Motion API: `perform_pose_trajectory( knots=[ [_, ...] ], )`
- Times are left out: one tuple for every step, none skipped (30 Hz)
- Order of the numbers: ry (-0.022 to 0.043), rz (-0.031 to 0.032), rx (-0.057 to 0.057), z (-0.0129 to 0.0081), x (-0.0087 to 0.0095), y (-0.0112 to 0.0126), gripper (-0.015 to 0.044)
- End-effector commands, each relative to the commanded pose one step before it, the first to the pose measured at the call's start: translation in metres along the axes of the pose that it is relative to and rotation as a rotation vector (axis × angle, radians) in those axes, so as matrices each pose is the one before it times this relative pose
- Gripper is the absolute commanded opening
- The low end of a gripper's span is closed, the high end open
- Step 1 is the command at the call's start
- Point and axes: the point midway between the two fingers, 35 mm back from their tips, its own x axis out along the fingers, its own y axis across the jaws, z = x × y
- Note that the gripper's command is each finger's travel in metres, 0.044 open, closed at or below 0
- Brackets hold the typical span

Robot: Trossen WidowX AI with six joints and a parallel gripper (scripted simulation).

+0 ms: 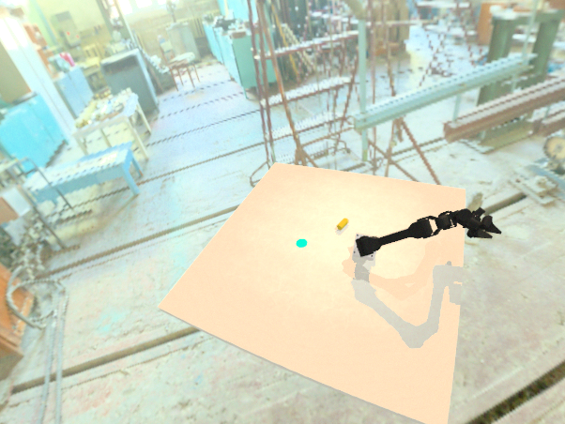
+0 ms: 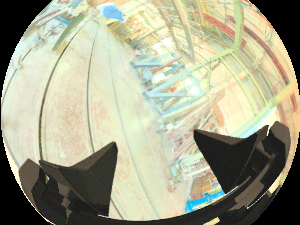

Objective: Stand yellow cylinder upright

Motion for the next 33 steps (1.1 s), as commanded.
perform_pose_trajectory(
  knots=[
    [-0.00455, 0.00131, 0.0017, 0.00116, -0.00087, 0.00022, 0.0374],
    [-0.01362, 0.00404, 0.0051, 0.00348, -0.00263, 0.0007, 0.0347],
    [-0.02264, 0.00715, 0.0084, 0.0058, -0.0044, 0.00126, 0.0321],
    [-0.02982, 0.00992, 0.0056, 0.00801, -0.00571, 0.00151, 0.0309],
    [-0.03153, 0.01007, -0.0143, 0.0097, -0.00556, 0.00051, 0.0309],
    [-0.03245, 0.00984, -0.0248, 0.01058, -0.00547, -0.00009, 0.0309],
    [-0.03242, 0.00957, -0.0249, 0.01059, -0.00544, -0.00018, 0.0309],
    [-0.03234, 0.00929, -0.0252, 0.01059, -0.0054, -0.00026, 0.0309],
    [-0.03229, 0.00903, -0.0253, 0.0106, -0.00537, -0.00034, 0.0309],
    [-0.03226, 0.00879, -0.0255, 0.01061, -0.00534, -0.00042, 0.0309],
    [-0.03221, 0.00856, -0.0256, 0.01061, -0.00531, -0.00049, 0.0309],
    [-0.03216, 0.00834, -0.0257, 0.01062, -0.00529, -0.00056, 0.0309],
    [-0.0321, 0.00813, -0.0258, 0.01062, -0.00526, -0.00062, 0.0309],
    [-0.03202, 0.00793, -0.026, 0.01062, -0.00523, -0.00068, 0.0309],
    [-0.03194, 0.00774, -0.0261, 0.01063, -0.0052, -0.00074, 0.0309],
    [-0.03186, 0.00756, -0.0262, 0.01063, -0.00517, -0.0008, 0.0309],
    [-0.03176, 0.0074, -0.0263, 0.01063, -0.00513, -0.00085, 0.0309],
    [-0.03166, 0.00724, -0.0265, 0.01063, -0.0051, -0.0009, 0.0309],
    [-0.03155, 0.0071, -0.0266, 0.01062, -0.00507, -0.00094, 0.0309],
    [-0.03143, 0.00697, -0.0267, 0.01062, -0.00503, -0.00098, 0.0309],
    [-0.03131, 0.00685, -0.0268, 0.01062, -0.00499, -0.00102, 0.0309],
    [-0.03118, 0.00675, -0.027, 0.01062, -0.00496, -0.00106, 0.0309],
    [-0.03105, 0.00665, -0.0271, 0.01061, -0.00492, -0.00109, 0.0309],
    [-0.03091, 0.00657, -0.0272, 0.01061, -0.00488, -0.00112, 0.0309],
    [-0.03076, 0.0065, -0.0273, 0.0106, -0.00484, -0.00115, 0.0309],
    [-0.03062, 0.00645, -0.0274, 0.0106, -0.0048, -0.00117, 0.0309],
    [-0.03046, 0.0064, -0.0275, 0.01059, -0.00475, -0.00119, 0.0309],
    [-0.03031, 0.00637, -0.0276, 0.01059, -0.00471, -0.00121, 0.0309],
    [-0.03015, 0.00635, -0.0277, 0.01058, -0.00466, -0.00123, 0.0309],
    [-0.02998, 0.00634, -0.0278, 0.01058, -0.00461, -0.00124, 0.0309],
    [-0.02982, 0.00635, -0.0279, 0.01057, -0.00457, -0.00125, 0.0309],
    [-0.02965, 0.00637, -0.028, 0.01056, -0.00452, -0.00126, 0.0309],
    [-0.02948, 0.0064, -0.028, 0.01056, -0.00446, -0.00126, 0.0309]
  ],
)
